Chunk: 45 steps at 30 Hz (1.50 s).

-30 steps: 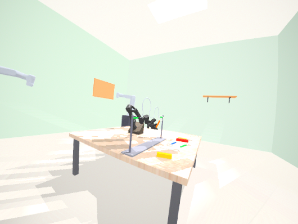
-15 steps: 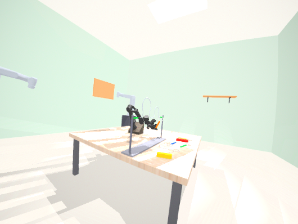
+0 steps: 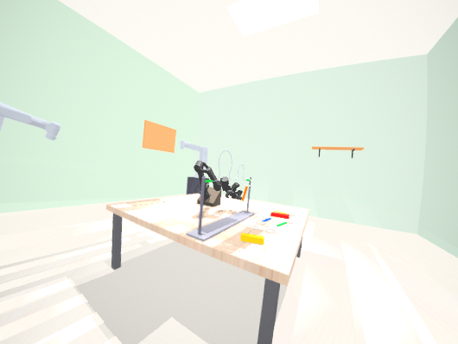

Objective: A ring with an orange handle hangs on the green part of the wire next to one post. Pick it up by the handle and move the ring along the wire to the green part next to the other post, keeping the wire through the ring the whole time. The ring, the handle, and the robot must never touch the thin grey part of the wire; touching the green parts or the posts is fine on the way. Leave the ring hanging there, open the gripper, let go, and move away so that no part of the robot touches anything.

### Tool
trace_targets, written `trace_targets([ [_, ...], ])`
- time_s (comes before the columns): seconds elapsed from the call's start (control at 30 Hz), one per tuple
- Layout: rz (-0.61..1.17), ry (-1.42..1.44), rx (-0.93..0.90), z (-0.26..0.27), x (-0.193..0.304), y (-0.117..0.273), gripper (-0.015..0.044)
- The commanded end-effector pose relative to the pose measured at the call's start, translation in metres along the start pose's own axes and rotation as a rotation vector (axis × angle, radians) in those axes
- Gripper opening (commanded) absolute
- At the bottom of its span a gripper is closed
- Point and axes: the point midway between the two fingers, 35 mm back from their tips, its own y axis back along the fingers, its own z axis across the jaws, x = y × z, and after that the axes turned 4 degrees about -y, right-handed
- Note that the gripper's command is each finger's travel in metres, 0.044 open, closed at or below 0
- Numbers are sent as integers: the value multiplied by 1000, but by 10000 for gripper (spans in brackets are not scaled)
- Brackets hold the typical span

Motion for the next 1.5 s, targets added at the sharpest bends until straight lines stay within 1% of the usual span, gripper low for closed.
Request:
trace_targets([
  [0.0, 2, 0, 0, 0, 0, 5, 160],
  [0.43, 3, 6, -4, 1, 1, 49, 160],
  [1.03, 3, 6, -4, 1, 1, 49, 160],
  [1.1, 2, 10, -6, 1, -1, 55, 213],
  [1.27, 3, 11, -7, 1, 0, 94, 344],
  [1.37, 3, 11, -6, 1, 0, 99, 422],
  [1.4, 3, 11, -6, 1, 0, 99, 440],
  [1.47, 3, 11, -6, 1, 0, 99, 440],
])
